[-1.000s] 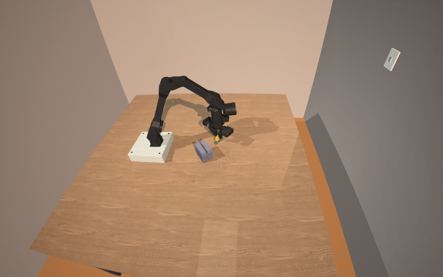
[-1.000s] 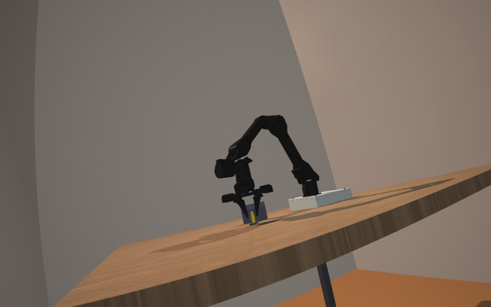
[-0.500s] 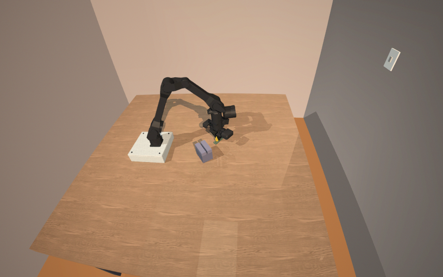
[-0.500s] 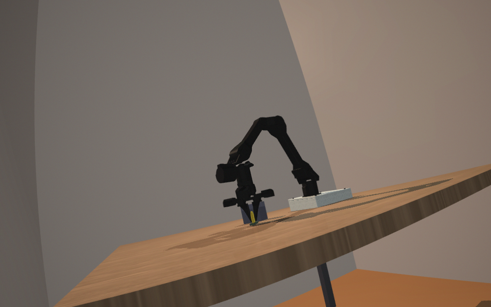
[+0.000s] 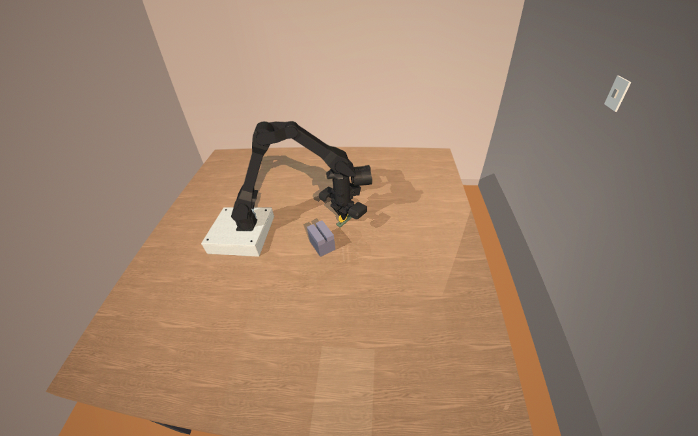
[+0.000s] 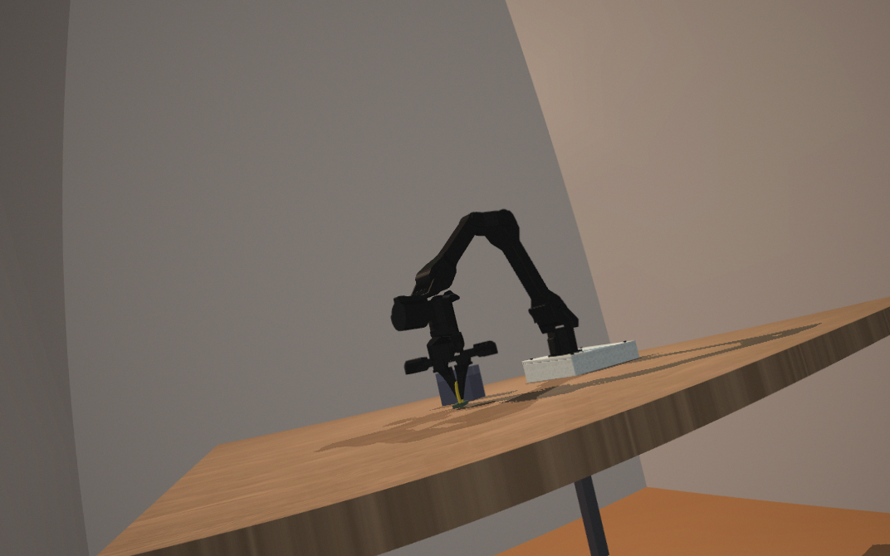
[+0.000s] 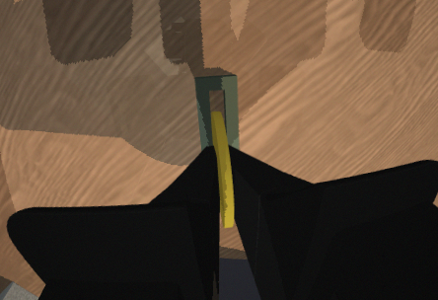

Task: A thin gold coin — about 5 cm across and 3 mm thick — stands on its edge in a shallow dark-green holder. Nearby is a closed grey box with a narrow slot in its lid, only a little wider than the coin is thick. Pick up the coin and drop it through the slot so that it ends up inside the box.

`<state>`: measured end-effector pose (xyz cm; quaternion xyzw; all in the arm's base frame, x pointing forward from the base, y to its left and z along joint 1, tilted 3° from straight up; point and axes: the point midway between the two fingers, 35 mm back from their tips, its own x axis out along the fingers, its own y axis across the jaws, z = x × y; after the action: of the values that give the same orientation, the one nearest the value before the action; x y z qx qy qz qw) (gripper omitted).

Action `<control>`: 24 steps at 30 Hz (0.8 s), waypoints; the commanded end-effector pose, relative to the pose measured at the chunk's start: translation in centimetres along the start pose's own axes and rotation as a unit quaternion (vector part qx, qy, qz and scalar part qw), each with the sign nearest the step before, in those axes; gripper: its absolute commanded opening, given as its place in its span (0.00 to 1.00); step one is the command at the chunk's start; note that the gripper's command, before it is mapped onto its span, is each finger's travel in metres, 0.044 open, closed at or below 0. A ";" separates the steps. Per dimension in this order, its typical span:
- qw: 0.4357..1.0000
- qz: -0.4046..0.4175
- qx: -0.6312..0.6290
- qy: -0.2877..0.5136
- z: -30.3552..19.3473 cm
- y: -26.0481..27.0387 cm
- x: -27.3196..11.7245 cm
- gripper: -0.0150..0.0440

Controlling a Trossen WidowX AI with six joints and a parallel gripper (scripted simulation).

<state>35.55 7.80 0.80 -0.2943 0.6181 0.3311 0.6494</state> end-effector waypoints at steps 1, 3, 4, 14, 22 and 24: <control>1.000 -0.005 0.002 -0.002 0.2 -0.3 -1.1 0.25; 1.000 -0.005 0.002 -0.002 0.3 -0.3 -1.6 0.25; 1.000 -0.005 0.002 -0.002 0.3 -0.3 -1.8 0.25; 1.000 -0.005 0.001 -0.002 0.4 -0.4 -4.4 0.25; 1.000 -0.005 0.001 -0.002 0.3 -0.3 -6.4 0.25; 1.000 -0.005 0.001 -0.002 0.3 -0.3 -6.9 0.25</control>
<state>35.73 7.52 6.68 -0.2926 0.6189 0.3284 0.6508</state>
